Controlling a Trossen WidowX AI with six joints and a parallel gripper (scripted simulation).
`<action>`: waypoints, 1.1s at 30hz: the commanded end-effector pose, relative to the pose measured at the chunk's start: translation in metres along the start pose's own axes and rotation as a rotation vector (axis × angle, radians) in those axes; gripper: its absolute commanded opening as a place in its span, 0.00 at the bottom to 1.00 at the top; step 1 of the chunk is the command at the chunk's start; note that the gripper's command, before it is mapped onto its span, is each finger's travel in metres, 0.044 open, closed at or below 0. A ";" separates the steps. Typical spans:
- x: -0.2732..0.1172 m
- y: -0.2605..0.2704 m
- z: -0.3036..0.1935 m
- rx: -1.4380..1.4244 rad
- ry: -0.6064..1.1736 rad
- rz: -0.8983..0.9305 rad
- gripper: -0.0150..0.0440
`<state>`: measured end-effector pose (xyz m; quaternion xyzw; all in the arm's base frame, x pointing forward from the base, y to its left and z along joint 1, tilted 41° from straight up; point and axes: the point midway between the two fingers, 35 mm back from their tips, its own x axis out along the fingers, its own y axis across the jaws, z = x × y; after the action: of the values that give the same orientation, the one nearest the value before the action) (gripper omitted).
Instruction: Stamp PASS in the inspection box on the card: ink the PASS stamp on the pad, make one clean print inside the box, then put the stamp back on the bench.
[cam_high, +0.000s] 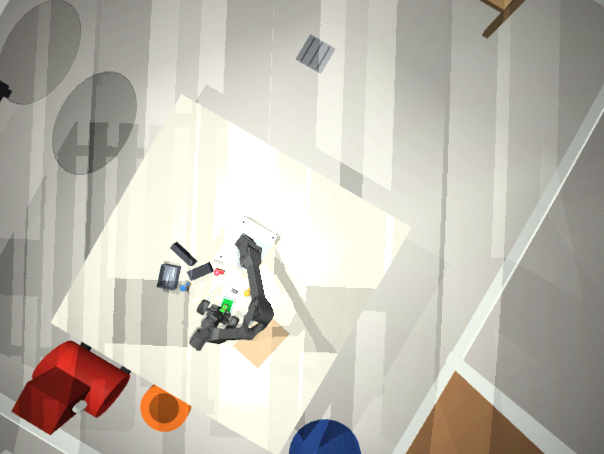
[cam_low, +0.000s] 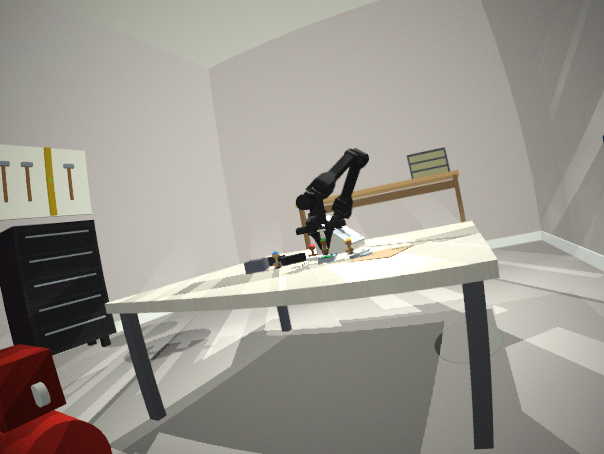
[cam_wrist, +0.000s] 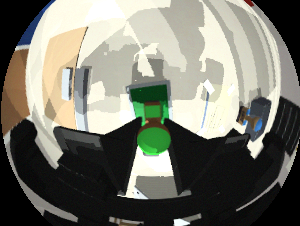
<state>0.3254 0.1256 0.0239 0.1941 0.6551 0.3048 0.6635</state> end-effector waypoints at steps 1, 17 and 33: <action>0.005 0.001 -0.002 0.003 0.005 0.004 0.25; 0.008 0.001 -0.002 -0.001 0.005 0.005 0.25; 0.011 0.001 -0.002 -0.001 0.005 0.005 0.25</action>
<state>0.3231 0.1316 0.0168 0.1930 0.6560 0.3065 0.6622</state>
